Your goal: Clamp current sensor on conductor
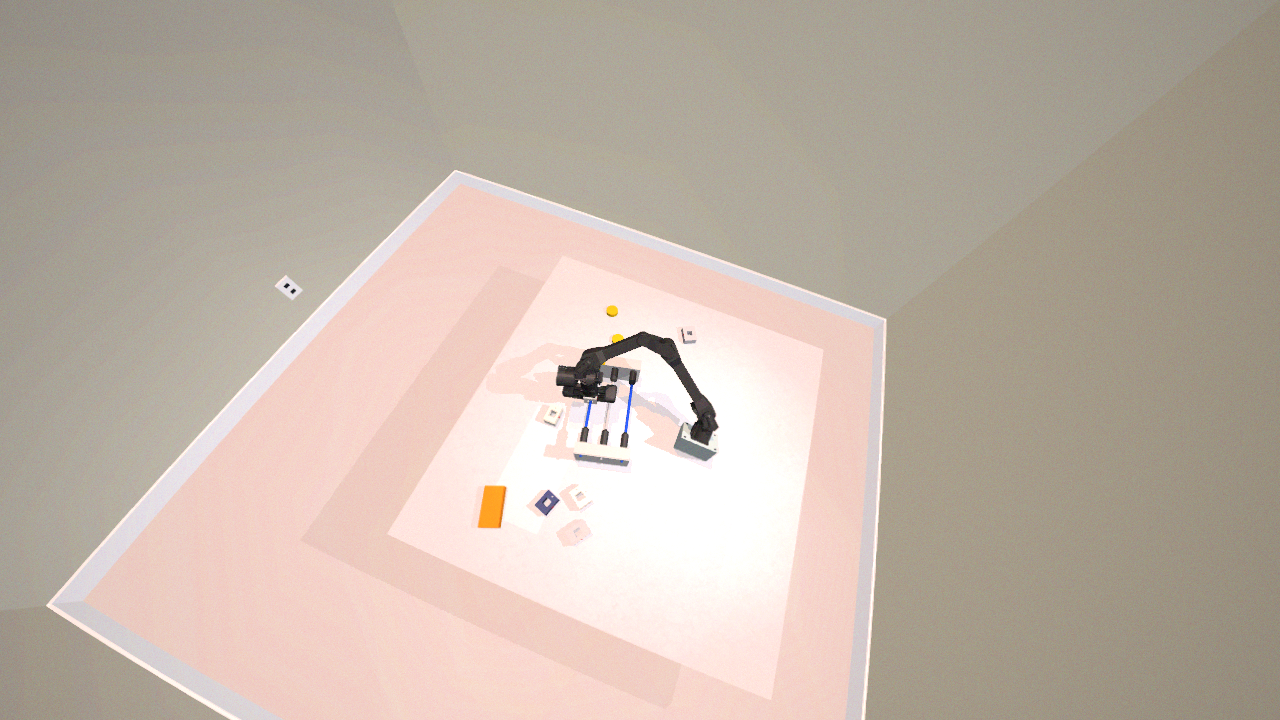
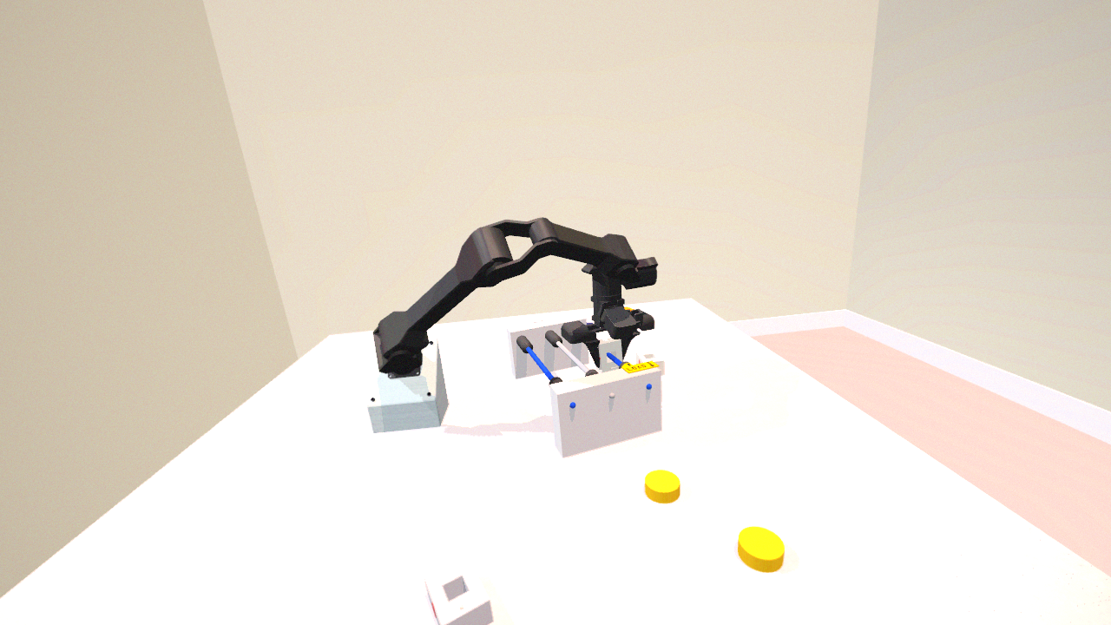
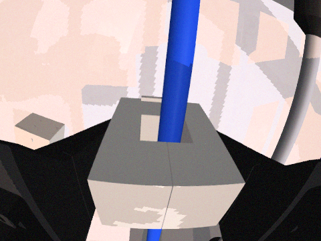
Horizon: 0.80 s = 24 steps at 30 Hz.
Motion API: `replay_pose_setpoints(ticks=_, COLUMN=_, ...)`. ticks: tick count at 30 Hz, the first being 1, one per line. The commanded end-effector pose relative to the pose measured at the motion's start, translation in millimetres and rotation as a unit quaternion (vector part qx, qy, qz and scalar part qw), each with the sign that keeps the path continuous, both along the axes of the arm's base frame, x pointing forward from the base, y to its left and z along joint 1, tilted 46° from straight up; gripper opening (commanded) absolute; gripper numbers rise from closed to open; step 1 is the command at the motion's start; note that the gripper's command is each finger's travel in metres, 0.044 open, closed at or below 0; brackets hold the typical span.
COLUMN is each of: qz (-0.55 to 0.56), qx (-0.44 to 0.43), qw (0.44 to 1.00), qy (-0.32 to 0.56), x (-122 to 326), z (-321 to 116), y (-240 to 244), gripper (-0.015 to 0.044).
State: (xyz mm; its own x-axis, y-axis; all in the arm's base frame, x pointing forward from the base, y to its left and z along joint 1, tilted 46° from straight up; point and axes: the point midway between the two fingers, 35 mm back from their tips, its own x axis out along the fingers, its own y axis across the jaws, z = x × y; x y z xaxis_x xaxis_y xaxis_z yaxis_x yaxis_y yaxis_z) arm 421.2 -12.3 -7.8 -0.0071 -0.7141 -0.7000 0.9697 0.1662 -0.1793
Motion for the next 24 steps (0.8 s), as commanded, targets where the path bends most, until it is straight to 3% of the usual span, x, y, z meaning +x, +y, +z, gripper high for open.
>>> replay_pose_setpoints(ticks=1, qz=0.001, qx=-0.002, qw=1.0, qy=0.004, x=-1.6, z=-4.5, y=-5.1, gripper=0.0)
replay_pose_setpoints(ticks=2, qz=0.001, qx=-0.002, qw=1.0, qy=0.005, x=-1.8, z=-5.7, y=-6.2, gripper=0.0)
replay_pose_setpoints(ticks=12, qz=0.001, qx=0.001, qw=1.0, qy=0.0, x=0.2, z=-1.7, y=-1.3, gripper=0.0257)
replay_pose_setpoints(ticks=24, qz=0.001, qx=0.001, qw=1.0, qy=0.0, x=0.2, z=-1.7, y=-1.3, gripper=0.0257)
